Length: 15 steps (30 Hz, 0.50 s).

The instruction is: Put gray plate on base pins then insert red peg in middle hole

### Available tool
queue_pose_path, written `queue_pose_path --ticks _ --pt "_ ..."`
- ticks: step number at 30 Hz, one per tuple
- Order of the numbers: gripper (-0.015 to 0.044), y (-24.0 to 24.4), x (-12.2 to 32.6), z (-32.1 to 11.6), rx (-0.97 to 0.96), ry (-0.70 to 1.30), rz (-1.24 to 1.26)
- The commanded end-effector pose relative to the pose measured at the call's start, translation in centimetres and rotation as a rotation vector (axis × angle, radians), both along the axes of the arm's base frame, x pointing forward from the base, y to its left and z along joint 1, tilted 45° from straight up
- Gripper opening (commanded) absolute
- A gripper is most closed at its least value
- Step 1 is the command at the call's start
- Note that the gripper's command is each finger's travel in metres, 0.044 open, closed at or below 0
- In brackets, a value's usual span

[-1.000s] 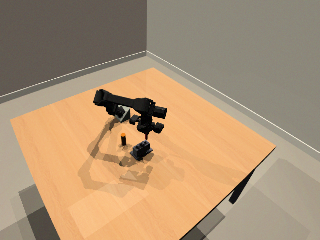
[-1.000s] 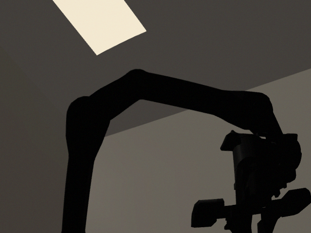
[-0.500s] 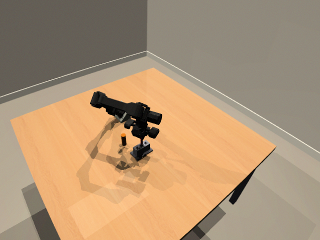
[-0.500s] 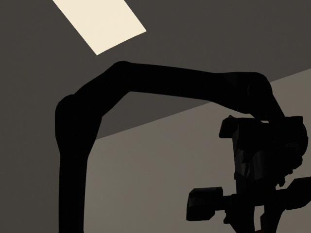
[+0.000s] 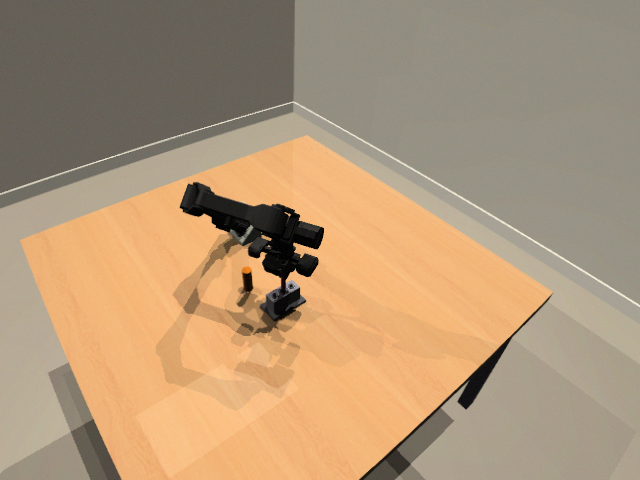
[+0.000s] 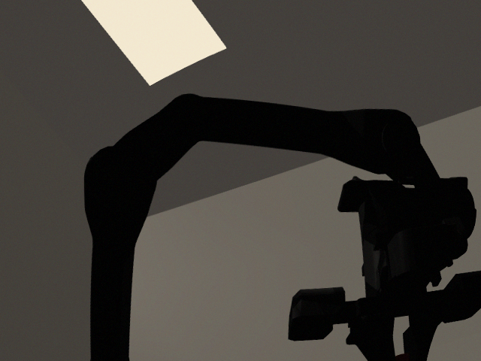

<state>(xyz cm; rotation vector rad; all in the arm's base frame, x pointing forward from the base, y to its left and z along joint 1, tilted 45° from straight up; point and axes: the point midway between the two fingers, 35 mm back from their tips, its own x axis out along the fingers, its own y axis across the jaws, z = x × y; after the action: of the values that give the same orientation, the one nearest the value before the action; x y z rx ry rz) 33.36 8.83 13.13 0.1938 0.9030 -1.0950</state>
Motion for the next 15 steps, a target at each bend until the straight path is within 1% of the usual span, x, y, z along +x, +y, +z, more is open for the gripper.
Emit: queue_pose_path --ticks 1,15 --pt "0.0 -0.02 0.03 0.12 -0.003 0.002 0.006" --pt "0.0 -0.12 0.04 -0.09 0.0 0.0 0.001"
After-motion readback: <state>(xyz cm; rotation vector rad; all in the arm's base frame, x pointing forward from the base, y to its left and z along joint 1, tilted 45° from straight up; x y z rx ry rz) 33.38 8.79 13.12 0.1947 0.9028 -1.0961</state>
